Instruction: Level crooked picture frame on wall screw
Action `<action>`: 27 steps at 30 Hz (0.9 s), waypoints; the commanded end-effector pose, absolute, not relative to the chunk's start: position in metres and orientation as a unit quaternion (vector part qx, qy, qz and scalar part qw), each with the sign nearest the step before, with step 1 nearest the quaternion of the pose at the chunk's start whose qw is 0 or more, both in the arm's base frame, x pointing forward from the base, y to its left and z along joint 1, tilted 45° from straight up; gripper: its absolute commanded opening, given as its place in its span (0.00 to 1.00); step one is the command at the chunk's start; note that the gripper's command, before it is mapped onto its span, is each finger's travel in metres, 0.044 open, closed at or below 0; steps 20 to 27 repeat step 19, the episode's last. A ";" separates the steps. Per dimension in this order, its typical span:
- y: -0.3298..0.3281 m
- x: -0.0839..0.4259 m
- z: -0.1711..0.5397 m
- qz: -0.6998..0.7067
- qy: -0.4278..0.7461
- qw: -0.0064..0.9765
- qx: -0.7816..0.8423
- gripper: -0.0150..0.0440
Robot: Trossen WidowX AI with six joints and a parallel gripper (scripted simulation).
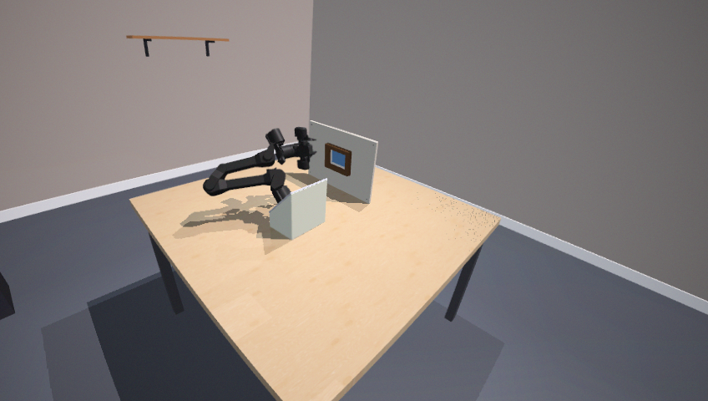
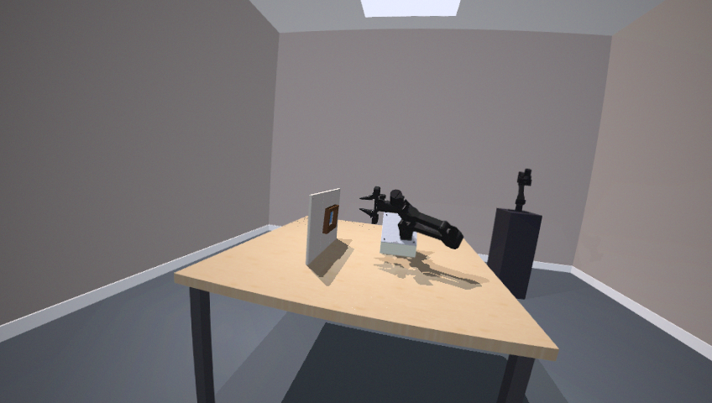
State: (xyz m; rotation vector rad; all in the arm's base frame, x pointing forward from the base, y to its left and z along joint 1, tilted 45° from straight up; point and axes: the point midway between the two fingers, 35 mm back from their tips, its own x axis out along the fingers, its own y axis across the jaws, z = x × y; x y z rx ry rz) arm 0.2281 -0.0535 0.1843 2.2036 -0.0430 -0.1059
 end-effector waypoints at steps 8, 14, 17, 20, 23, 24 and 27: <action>-0.048 0.198 0.189 -0.041 -0.014 0.454 0.890 0.69; -0.045 0.192 0.188 -0.029 -0.004 0.467 0.884 0.69; -0.045 0.192 0.188 -0.029 -0.004 0.467 0.884 0.69; -0.045 0.192 0.188 -0.029 -0.004 0.467 0.884 0.69; -0.045 0.192 0.188 -0.029 -0.004 0.467 0.884 0.69; -0.045 0.192 0.188 -0.029 -0.004 0.467 0.884 0.69; -0.045 0.192 0.188 -0.029 -0.004 0.467 0.884 0.69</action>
